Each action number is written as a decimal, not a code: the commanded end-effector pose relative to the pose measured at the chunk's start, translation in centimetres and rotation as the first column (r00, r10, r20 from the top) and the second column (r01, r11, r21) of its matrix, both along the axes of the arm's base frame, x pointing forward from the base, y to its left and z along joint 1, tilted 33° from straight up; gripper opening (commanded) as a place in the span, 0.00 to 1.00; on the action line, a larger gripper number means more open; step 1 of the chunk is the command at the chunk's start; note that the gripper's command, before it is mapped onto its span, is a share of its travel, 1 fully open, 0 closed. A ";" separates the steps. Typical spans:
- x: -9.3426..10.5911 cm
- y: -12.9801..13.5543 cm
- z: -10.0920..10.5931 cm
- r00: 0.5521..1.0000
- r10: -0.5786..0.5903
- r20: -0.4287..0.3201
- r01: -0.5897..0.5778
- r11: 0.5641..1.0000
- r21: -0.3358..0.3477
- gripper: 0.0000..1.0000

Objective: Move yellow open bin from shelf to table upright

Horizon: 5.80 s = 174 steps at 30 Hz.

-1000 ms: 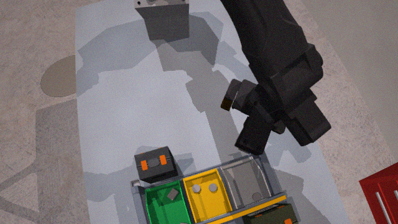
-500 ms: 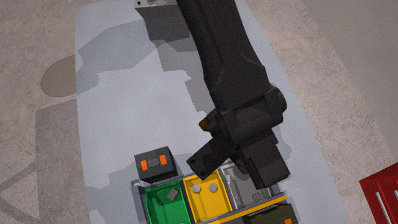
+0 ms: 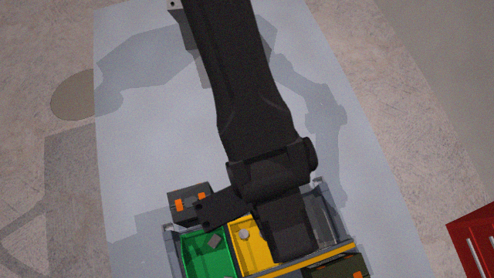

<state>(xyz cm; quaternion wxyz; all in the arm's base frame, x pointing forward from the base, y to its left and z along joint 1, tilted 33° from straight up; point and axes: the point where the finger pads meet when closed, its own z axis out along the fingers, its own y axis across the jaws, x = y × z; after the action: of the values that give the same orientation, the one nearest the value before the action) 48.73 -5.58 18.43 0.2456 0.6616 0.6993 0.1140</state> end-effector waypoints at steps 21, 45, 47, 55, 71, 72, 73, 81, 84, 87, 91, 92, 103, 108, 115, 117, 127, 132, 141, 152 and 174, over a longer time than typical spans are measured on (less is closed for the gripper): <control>1.7 -3.2 1.0 0.987 -0.150 0.059 0.145 0.986 0.080 1.00; 1.9 -3.2 1.2 0.986 -0.150 0.066 0.145 0.986 0.083 0.00; 1.9 -3.2 1.2 0.986 -0.150 0.066 0.145 0.986 0.083 0.00; 1.9 -3.2 1.2 0.986 -0.150 0.066 0.145 0.986 0.083 0.00; 2.6 -4.0 -3.2 0.990 -0.133 0.041 0.130 0.989 0.072 0.00; 4.0 -4.2 -2.3 0.989 -0.131 0.071 0.126 0.990 0.070 0.00; 4.1 -4.0 -2.6 0.990 -0.126 0.071 0.121 0.990 0.070 0.00; 3.7 -3.7 -2.3 0.990 -0.122 0.071 0.117 0.991 0.070 0.90; 3.5 -3.7 -3.4 0.991 -0.122 0.048 0.118 0.990 0.070 0.90; 3.5 -3.7 -3.3 0.991 -0.122 0.050 0.118 0.991 0.070 0.90; 3.5 -3.7 -3.3 0.991 -0.122 0.050 0.118 0.991 0.070 0.90; 3.5 -3.7 -3.3 0.991 -0.122 0.050 0.118 0.991 0.070 0.90; 3.5 -3.7 -3.3 0.991 -0.122 0.050 0.118 0.991 0.070 0.90; 3.5 -3.7 -3.3 0.991 -0.122 0.050 0.118 0.991 0.070 0.90; 3.7 -3.7 -3.3 0.991 -0.122 0.056 0.118 0.990 0.070 0.90; 3.8 -3.8 -3.4 0.991 -0.123 0.056 0.119 0.990 0.070 0.90; 4.5 -4.4 -3.6 0.989 -0.130 0.068 0.125 0.990 0.070 0.90; 5.2 -4.5 -4.1 0.989 -0.129 0.073 0.124 0.990 0.070 0.90; 5.6 -4.5 -5.8 0.990 -0.126 0.063 0.121 0.990 0.071 0.90; 7.2 -5.2 -7.2 0.989 -0.129 0.073 0.124 0.990 0.070 0.90; 7.6 -5.3 -8.8 0.990 -0.129 0.060 0.124 0.990 0.070 0.90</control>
<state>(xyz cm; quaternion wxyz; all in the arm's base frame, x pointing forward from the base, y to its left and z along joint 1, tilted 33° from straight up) 55.34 -10.25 9.43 0.2462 0.7120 0.6424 0.1405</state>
